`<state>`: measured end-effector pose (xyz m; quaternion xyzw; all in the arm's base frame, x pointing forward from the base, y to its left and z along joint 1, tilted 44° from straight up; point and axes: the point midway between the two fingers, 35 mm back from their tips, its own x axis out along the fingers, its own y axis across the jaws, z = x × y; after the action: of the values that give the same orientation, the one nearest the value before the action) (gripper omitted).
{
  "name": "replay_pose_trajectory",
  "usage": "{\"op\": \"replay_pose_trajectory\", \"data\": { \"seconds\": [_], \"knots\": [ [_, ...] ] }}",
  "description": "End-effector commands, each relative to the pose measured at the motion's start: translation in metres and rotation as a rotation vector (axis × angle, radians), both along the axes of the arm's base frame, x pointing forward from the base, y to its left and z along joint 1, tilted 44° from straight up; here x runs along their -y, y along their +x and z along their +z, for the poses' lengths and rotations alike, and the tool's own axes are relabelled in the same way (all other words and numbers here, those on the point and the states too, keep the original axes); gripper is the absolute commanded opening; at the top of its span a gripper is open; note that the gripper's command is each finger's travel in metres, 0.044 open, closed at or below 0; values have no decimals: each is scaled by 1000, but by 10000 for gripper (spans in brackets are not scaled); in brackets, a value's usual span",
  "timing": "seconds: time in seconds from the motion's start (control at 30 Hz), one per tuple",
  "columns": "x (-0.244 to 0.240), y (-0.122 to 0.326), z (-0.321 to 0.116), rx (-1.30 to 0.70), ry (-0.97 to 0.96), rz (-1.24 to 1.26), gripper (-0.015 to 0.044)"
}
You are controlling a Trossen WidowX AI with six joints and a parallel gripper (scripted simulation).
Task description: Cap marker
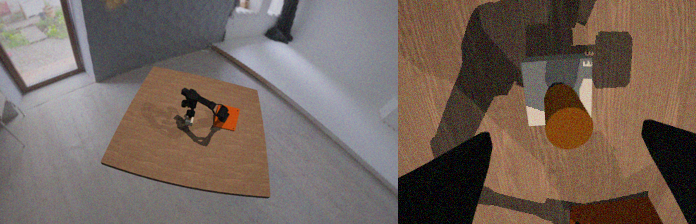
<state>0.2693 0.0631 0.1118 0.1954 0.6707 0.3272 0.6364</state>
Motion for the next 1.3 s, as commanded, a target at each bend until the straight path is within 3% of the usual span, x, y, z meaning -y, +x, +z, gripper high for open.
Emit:
{"op": "replay_pose_trajectory", "data": {
  "seconds": [0.0,0.1,0.67,1.27],
  "knots": [
    [24,3,24,7,-2,-4,440],
    [24,3,24,7,-2,-4,440],
    [19,2,17,7,1,-5,0],
    [13,2,10,7,1,-5,0]
  ]
}}
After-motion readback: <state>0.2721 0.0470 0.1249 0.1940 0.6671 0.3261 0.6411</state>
